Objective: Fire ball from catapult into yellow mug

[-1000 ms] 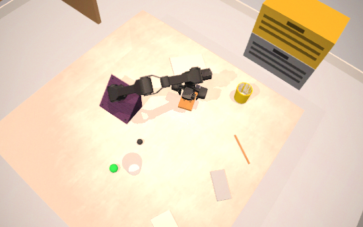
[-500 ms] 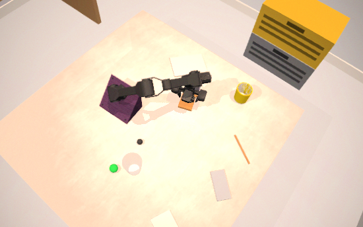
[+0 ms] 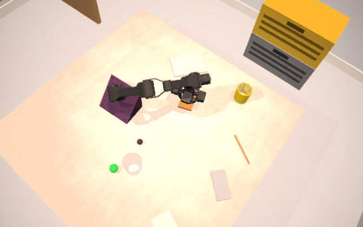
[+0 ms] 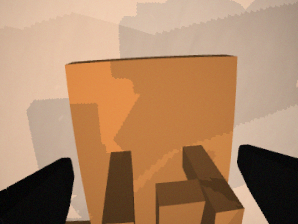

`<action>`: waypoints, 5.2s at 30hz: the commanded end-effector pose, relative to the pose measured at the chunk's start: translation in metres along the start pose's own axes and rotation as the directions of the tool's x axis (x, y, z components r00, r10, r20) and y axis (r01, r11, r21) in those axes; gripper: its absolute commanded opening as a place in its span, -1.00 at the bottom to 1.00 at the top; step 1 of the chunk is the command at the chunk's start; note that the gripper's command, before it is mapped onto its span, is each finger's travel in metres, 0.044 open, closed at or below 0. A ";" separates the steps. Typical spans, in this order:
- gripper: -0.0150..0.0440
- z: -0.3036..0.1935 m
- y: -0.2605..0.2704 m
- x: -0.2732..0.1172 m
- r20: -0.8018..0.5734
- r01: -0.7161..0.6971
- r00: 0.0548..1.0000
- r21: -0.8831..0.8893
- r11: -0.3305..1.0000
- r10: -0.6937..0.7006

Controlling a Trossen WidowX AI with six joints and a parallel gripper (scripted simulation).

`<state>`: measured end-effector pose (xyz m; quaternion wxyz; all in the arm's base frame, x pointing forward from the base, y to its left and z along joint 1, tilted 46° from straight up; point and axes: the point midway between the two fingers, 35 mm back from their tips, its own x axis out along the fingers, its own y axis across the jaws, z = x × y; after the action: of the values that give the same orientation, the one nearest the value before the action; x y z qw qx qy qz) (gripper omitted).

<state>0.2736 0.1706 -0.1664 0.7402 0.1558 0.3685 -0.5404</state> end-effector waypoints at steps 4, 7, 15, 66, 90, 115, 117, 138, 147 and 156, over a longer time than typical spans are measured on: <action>0.20 0.000 0.000 0.000 -0.001 -0.001 1.000 0.001 1.000 0.001; 0.00 0.000 0.000 0.000 -0.001 -0.001 1.000 0.001 1.000 0.001; -0.38 -0.001 0.001 -0.025 -0.002 0.001 1.000 -0.001 1.000 -0.001; -0.49 -0.012 0.023 -0.039 0.004 0.004 1.000 -0.832 0.555 -0.001; -0.49 -0.012 0.023 0.000 0.006 0.005 1.000 -0.832 0.555 -0.001; 1.00 -0.014 0.027 -0.043 0.000 0.002 1.000 -0.828 0.561 -0.003; 1.00 -0.014 0.026 -0.078 -0.001 0.001 1.000 -0.829 0.560 -0.003; 1.00 -0.012 0.023 -0.051 0.004 0.004 1.000 -0.833 0.553 -0.001; 1.00 -0.012 0.023 -0.041 0.004 0.004 1.000 -0.833 0.553 -0.001; 1.00 -0.012 0.024 -0.026 0.005 0.004 1.000 -0.833 0.553 -0.001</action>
<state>0.2874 0.2121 -0.1545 0.7289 -0.2071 0.5784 -0.3019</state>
